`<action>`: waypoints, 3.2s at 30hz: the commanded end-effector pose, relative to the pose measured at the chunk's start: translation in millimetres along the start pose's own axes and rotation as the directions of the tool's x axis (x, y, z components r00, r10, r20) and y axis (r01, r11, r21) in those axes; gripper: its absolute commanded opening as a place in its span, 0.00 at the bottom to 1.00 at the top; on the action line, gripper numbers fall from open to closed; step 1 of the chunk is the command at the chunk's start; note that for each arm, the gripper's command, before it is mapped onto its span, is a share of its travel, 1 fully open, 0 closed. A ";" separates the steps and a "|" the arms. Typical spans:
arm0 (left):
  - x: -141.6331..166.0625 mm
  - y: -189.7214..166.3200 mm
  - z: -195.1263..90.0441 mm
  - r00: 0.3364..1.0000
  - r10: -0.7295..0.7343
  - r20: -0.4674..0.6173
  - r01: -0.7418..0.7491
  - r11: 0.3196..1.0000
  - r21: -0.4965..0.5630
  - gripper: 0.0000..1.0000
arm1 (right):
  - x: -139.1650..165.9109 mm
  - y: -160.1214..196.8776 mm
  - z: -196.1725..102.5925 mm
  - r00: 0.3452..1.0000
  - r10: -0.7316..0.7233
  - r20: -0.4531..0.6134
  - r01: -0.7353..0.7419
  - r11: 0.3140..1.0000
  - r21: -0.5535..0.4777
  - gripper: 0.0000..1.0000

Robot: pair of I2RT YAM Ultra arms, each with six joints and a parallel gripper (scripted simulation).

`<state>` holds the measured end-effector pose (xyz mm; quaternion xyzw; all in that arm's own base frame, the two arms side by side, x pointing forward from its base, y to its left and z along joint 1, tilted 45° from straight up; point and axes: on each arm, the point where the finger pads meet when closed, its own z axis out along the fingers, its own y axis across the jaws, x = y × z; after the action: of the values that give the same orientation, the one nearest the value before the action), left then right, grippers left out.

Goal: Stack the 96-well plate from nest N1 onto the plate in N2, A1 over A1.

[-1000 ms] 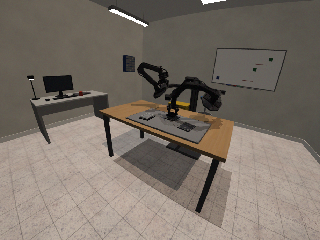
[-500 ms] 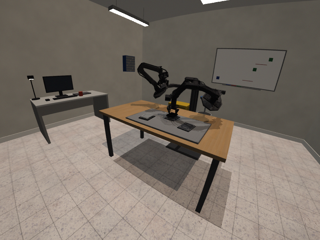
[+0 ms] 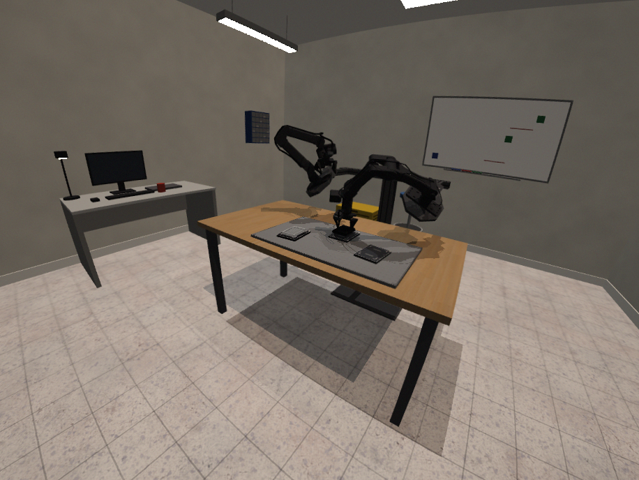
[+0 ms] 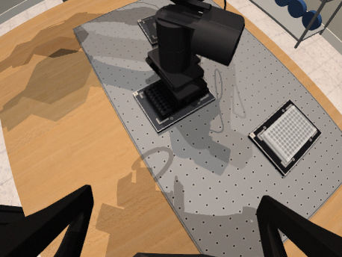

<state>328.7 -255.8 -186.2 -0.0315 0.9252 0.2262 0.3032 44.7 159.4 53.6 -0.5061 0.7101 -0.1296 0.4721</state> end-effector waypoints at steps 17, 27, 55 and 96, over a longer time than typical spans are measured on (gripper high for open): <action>-2.9 -3.0 19.2 1.000 0.023 -0.002 -0.023 1.000 -0.021 0.79 | -5.8 1.6 -3.3 1.000 0.002 0.014 -0.002 1.000 0.004 1.00; -6.2 -6.9 7.5 1.000 0.020 -0.006 -0.020 1.000 -0.017 0.79 | -5.8 1.6 -3.3 1.000 0.002 0.014 -0.002 1.000 0.004 1.00; -3.0 -3.7 1.2 1.000 0.027 -0.010 -0.028 0.999 -0.024 0.79 | -5.8 1.6 -3.3 1.000 0.002 0.014 -0.002 1.000 0.004 1.00; 4.5 -3.3 -5.2 1.000 0.015 0.008 -0.015 1.000 0.002 0.79 | -5.8 1.6 -3.3 1.000 0.002 0.014 -0.002 1.000 0.004 1.00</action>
<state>324.3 -248.2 -195.0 -0.0273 0.9246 0.2407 0.2939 44.7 159.4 53.6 -0.5061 0.7101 -0.1296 0.4721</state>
